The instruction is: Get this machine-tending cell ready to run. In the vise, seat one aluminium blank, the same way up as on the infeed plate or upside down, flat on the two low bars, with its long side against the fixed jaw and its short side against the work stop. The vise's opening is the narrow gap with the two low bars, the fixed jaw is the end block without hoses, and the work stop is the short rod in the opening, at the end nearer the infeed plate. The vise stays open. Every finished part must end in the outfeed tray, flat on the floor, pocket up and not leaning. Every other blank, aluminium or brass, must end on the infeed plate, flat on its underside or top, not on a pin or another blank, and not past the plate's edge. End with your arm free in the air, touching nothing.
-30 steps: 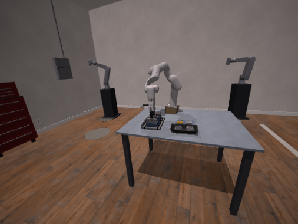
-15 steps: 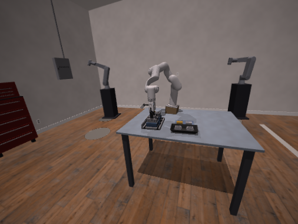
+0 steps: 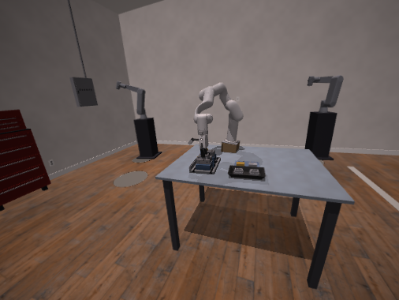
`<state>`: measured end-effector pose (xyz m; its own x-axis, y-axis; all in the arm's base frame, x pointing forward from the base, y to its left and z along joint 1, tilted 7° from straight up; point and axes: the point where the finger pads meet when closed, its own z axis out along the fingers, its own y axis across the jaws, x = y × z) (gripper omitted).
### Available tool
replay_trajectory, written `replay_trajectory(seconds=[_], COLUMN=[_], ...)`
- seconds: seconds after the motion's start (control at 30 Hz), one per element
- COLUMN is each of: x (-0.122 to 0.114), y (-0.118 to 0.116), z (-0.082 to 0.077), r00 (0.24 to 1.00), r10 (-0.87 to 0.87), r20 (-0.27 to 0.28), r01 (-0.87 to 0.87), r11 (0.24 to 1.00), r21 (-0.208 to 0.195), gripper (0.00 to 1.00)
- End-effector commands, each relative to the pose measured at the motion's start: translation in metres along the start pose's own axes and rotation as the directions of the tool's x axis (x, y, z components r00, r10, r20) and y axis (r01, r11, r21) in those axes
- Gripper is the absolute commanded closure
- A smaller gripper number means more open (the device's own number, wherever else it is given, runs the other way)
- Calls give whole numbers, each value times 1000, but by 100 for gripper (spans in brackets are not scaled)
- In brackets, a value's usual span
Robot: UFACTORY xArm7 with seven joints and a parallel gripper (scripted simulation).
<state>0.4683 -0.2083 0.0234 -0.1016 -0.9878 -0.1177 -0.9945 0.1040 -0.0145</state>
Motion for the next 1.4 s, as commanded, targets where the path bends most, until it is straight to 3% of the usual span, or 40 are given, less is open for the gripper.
replay_trajectory(seconds=[0.0, 0.7, 1.13, 1.17, 1.37], x=[1, 0, 0, 0, 0], y=[-1, -1, -1, -1, -1], z=[-11, -65, -72, -72, -72], r00=[1000, 1000, 1000, 1000, 1000], r10=[0, 0, 0, 0, 0], r20=[-2, -2, -2, -2, -2], r01=[0, 0, 0, 0, 0], r11=[1000, 1000, 1000, 1000, 1000], r21=[4, 4, 4, 4, 4], gripper=[31, 31, 31, 100, 100])
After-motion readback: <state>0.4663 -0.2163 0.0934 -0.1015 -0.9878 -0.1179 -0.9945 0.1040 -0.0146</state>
